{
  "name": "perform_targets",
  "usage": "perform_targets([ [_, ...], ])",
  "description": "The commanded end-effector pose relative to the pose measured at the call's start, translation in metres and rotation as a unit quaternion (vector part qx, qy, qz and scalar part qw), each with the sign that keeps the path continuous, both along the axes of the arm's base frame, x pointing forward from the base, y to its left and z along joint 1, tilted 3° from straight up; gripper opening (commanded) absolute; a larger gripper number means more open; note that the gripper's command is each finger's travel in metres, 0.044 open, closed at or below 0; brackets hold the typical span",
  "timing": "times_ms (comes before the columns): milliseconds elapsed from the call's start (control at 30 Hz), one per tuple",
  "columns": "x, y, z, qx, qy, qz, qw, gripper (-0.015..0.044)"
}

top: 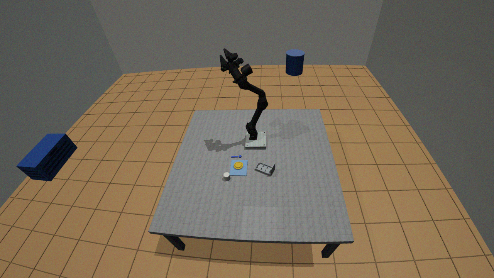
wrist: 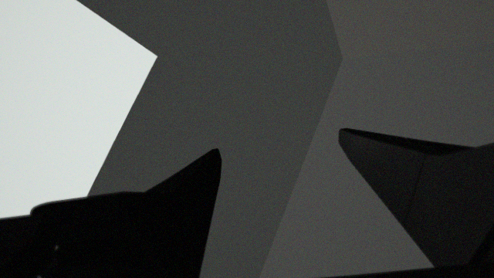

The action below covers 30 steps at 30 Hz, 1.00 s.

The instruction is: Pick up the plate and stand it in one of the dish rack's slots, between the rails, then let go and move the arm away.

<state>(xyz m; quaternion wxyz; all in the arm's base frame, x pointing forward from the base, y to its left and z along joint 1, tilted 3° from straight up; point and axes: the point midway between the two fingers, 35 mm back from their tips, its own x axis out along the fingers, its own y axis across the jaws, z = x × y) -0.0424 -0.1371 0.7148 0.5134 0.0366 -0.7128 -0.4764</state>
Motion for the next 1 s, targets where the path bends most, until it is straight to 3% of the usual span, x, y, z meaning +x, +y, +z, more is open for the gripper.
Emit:
perform_targets([
  [0,0.02,-0.021,-0.006,0.035,0.04,0.019,0.998,0.04],
  [500,0.106,-0.091,-0.051,0.164,0.184,0.11,0.963,0.04],
  [967,0.19,-0.13,-0.117,0.274,0.358,0.166,0.877,0.04],
])
